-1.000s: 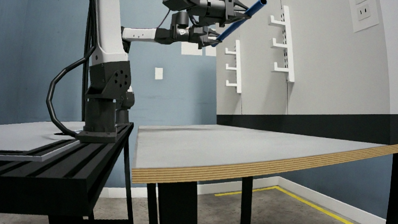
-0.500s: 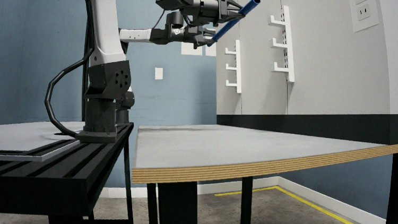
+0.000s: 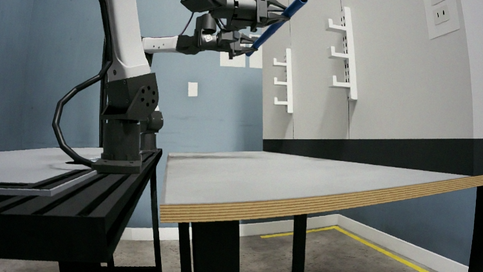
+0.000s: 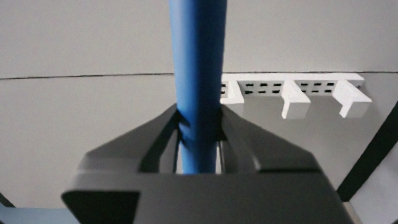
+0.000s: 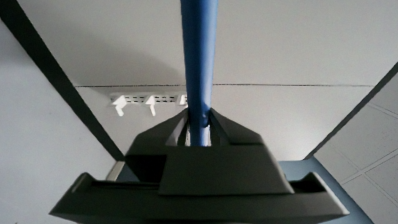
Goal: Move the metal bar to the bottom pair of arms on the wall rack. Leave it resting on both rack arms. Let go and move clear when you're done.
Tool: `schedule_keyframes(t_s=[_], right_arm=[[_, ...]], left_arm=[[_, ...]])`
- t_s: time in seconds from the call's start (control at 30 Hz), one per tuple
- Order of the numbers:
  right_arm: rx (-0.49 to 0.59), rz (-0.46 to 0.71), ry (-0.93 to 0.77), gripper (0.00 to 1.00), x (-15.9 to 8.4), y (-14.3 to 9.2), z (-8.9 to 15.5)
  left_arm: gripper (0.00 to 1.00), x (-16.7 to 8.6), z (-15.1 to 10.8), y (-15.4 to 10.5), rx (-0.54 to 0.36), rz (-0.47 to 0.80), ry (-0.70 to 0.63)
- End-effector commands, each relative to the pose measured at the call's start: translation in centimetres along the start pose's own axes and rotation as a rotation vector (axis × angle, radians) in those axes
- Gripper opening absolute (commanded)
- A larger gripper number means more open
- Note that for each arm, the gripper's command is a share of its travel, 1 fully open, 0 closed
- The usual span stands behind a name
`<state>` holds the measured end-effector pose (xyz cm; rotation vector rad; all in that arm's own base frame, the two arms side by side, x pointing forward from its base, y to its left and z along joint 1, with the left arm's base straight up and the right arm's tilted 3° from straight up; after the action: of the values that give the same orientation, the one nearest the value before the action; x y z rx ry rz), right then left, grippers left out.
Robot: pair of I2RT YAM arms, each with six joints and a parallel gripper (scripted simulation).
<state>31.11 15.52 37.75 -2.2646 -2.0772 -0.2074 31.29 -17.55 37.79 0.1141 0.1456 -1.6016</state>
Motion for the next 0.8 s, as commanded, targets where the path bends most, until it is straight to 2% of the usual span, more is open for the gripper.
schedule_keyframes(t_s=[0.0, 0.77], right_arm=[[-0.017, -0.009, 0.013, 0.00, 0.0, -1.2, -0.5], [-0.017, -0.009, 0.013, 0.00, -0.1, -4.6, -0.3]], left_arm=[[0.00, -0.1, 0.6, -1.2, 0.032, 0.003, -0.021], [0.00, 0.0, 0.2, -4.5, 0.032, 0.003, -0.021]])
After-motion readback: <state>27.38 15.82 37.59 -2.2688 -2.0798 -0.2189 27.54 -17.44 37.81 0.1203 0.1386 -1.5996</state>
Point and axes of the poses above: on each arm, the point where the finger pads meet when closed, its own y axis out along the fingers, its own z axis across the jaws, x = y × z, the point moved 6 cm from there along -y, back along the fingers, and after that the axes turned 9 degrees about y, right-handed, at the moved point
